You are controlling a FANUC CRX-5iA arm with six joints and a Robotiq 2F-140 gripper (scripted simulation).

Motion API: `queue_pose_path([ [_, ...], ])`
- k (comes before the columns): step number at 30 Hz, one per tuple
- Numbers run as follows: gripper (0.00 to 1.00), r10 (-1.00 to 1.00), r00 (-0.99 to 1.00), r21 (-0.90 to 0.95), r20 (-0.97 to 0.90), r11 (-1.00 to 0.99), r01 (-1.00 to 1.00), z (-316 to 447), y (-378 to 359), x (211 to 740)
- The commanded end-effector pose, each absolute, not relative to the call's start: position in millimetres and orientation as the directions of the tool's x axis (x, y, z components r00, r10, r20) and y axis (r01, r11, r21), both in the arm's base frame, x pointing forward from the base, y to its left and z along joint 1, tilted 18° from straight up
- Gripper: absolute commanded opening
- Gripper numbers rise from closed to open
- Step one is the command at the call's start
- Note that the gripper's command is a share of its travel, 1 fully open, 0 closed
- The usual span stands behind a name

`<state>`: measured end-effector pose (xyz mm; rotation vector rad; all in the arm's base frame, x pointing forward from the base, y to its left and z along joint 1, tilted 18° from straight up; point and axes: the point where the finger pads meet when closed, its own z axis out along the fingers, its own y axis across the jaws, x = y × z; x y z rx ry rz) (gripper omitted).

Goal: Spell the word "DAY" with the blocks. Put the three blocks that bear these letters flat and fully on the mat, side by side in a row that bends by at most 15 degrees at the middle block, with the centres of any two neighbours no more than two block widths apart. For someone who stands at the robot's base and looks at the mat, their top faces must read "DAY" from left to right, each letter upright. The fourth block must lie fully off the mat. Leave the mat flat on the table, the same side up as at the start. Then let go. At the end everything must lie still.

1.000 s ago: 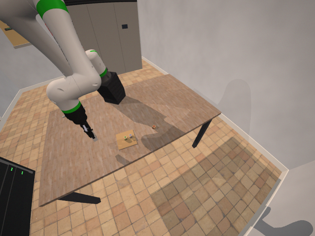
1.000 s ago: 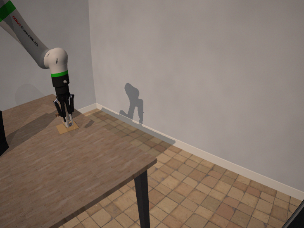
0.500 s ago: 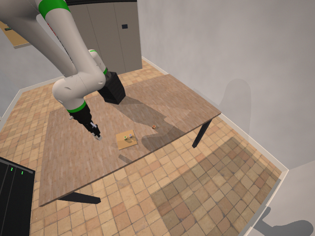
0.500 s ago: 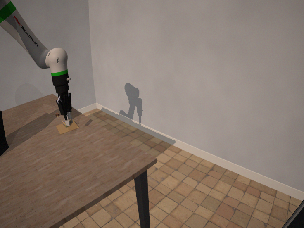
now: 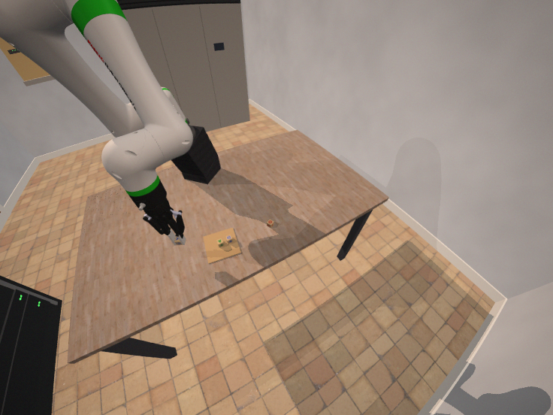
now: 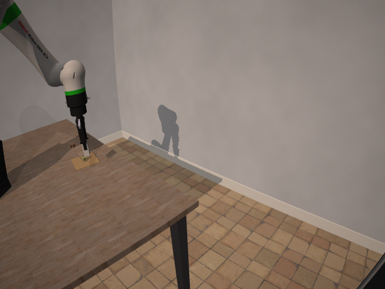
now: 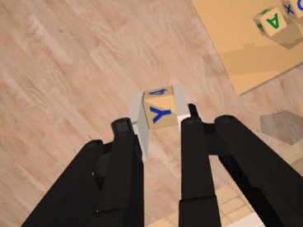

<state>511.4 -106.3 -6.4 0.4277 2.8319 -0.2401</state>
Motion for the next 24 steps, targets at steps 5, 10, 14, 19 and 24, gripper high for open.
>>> queue_pose_path([
  [5, 0.13, 0.027, -0.971, -0.178, -0.239, 0.981, 0.071, -8, -94, 513],
  [10, 0.13, -0.137, -0.969, -0.216, -0.206, 0.972, -0.092, -9, -85, 515],
  [14, 0.13, -0.266, -0.948, -0.242, -0.175, 0.945, -0.22, -10, -78, 515],
  [19, 0.13, -0.415, -0.9, -0.267, -0.134, 0.89, -0.37, -11, -70, 516],
  [24, 0.13, -0.542, -0.835, -0.284, -0.093, 0.818, -0.5, -12, -62, 517],
])
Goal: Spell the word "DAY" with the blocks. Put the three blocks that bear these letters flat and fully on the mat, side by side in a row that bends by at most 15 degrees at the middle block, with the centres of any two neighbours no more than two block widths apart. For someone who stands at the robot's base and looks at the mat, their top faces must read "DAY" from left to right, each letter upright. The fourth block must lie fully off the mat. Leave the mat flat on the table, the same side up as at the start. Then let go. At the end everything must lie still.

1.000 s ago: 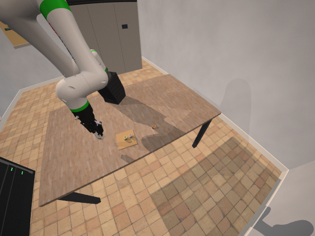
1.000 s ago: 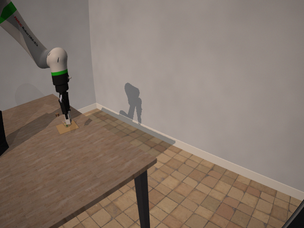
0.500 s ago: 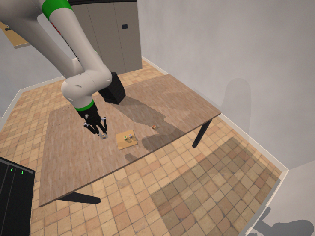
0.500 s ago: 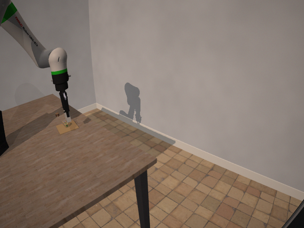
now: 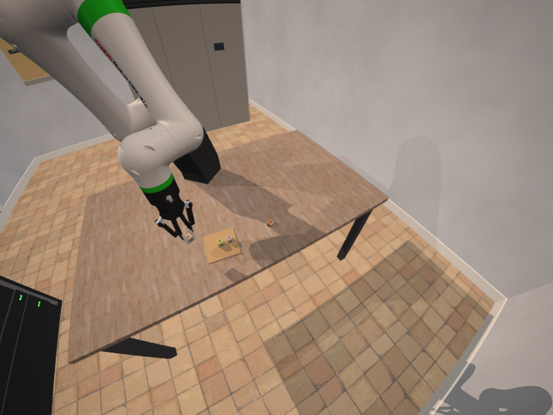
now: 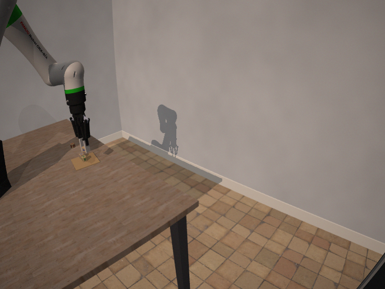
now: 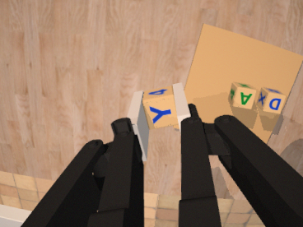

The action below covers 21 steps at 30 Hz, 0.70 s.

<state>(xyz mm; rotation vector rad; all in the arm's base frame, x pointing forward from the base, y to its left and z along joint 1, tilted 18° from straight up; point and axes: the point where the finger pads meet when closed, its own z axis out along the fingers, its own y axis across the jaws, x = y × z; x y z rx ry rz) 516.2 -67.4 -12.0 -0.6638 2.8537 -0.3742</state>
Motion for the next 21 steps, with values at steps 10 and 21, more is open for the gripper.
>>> queue_pose_path([
  [10, 0.13, -0.761, -0.649, -0.3, -0.004, 0.62, -0.725, -15, -47, 518],
  [21, 0.13, -0.936, -0.335, -0.282, 0.107, 0.295, -0.913, -17, -27, 518],
])
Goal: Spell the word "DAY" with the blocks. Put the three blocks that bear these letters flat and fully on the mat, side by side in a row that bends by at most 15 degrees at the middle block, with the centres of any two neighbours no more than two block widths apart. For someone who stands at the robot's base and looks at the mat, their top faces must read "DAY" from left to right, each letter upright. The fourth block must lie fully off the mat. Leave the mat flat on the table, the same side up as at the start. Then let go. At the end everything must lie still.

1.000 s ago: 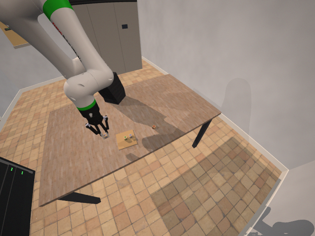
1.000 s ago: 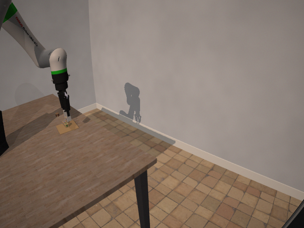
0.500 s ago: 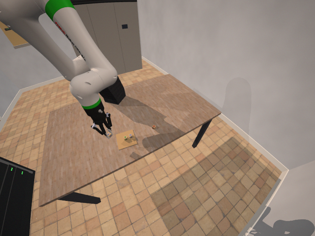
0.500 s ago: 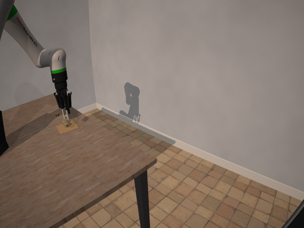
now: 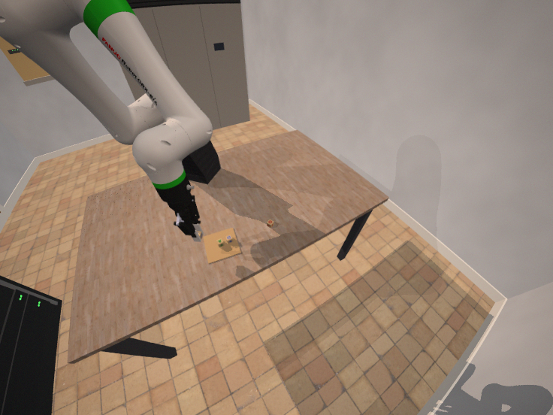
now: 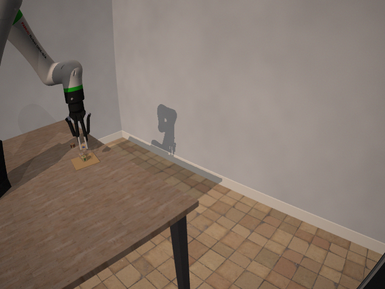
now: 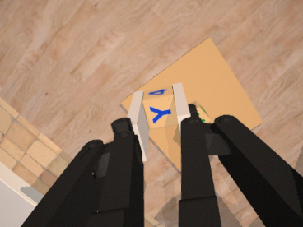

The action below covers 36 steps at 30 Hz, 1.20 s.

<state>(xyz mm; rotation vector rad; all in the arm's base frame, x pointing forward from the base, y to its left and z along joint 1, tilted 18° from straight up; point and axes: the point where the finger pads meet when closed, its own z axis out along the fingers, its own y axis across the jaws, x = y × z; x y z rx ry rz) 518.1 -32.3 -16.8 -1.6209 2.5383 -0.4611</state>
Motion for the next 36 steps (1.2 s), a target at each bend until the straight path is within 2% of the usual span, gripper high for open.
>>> queue_pose_path([
  [1, 0.13, -0.945, -0.305, -0.278, 0.116, 0.264, -0.924, -18, -25, 518],
  [15, 0.13, -0.975, 0.063, -0.216, 0.213, -0.11, -0.97, -20, -6, 518],
  [36, 0.13, -0.973, 0.077, -0.213, 0.216, -0.124, -0.969, -24, -6, 519],
])
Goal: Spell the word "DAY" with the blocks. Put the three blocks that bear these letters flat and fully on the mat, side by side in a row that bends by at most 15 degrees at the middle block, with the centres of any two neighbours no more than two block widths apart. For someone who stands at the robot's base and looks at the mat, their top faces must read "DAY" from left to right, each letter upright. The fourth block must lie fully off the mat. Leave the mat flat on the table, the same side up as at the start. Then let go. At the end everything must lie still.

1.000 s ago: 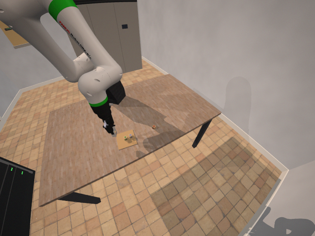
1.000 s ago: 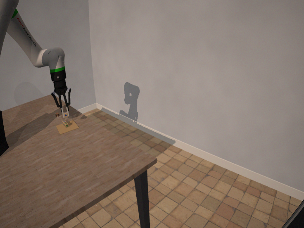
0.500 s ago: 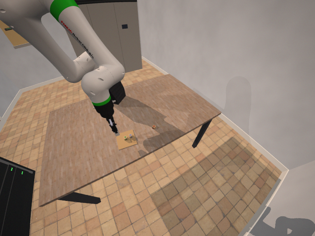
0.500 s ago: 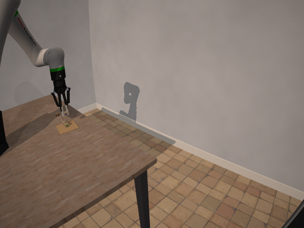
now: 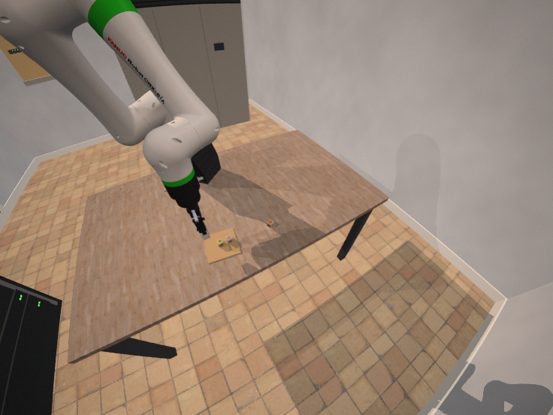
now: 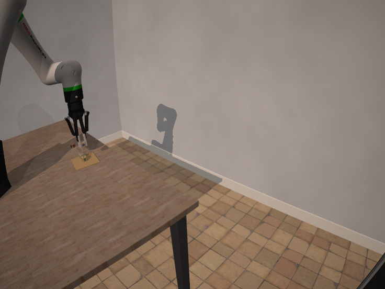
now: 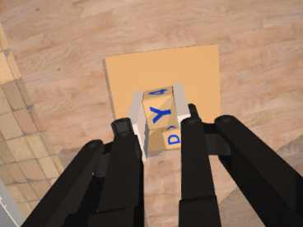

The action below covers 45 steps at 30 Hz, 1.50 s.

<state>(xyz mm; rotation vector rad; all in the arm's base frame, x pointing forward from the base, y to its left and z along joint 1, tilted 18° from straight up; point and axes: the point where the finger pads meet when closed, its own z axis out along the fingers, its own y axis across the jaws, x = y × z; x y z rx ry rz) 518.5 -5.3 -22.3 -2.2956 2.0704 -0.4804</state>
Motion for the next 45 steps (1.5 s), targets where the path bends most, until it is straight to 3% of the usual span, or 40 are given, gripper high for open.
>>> queue_pose_path([
  [1, 0.13, -0.973, 0.077, -0.213, 0.216, -0.124, -0.969, -26, -6, 519],
  [26, 0.13, -0.973, 0.077, -0.213, 0.216, -0.124, -0.969, -105, -22, 539],
  [45, 0.13, -0.973, 0.077, -0.213, 0.216, -0.124, -0.969, -112, -24, 541],
])
